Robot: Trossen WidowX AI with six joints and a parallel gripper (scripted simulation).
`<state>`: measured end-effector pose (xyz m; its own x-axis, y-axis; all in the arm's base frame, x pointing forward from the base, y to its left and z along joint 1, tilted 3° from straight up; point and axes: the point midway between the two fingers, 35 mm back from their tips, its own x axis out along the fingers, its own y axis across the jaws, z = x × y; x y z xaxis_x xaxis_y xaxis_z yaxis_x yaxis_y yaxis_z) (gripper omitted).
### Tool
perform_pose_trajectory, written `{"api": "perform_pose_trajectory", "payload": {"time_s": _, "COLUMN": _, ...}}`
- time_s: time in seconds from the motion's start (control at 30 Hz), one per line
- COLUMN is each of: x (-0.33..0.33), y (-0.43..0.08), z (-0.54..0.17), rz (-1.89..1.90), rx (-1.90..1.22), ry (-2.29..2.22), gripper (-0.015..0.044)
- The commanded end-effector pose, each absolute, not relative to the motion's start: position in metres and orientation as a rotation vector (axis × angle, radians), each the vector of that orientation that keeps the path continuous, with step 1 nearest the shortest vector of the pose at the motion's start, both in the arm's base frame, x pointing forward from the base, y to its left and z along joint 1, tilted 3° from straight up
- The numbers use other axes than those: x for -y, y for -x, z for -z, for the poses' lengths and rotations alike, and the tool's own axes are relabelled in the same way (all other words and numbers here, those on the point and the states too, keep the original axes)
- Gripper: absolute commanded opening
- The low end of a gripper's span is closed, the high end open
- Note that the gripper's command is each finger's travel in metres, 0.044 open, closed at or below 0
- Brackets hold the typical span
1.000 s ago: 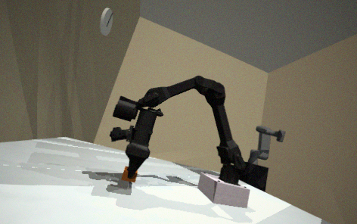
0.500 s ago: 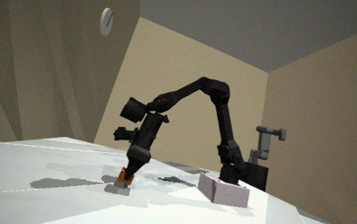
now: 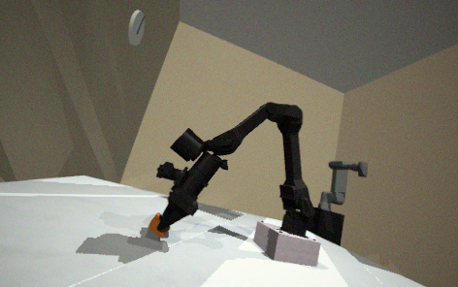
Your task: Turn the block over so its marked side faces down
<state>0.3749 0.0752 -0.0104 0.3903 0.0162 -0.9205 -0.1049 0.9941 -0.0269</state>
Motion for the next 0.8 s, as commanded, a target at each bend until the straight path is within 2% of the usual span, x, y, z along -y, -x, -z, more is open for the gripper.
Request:
{"api": "perform_pose_trajectory", "payload": {"time_s": 0.0, "x": -0.075, "y": -0.372, "z": 0.009, "rz": -0.078, "rx": -1.099, "ry": 0.086, "gripper": 0.0000}}
{"api": "perform_pose_trajectory", "payload": {"time_s": 0.77, "x": -0.076, "y": -0.379, "z": 0.028, "rz": -0.088, "rx": -0.836, "ry": 0.073, "gripper": 0.0000}}
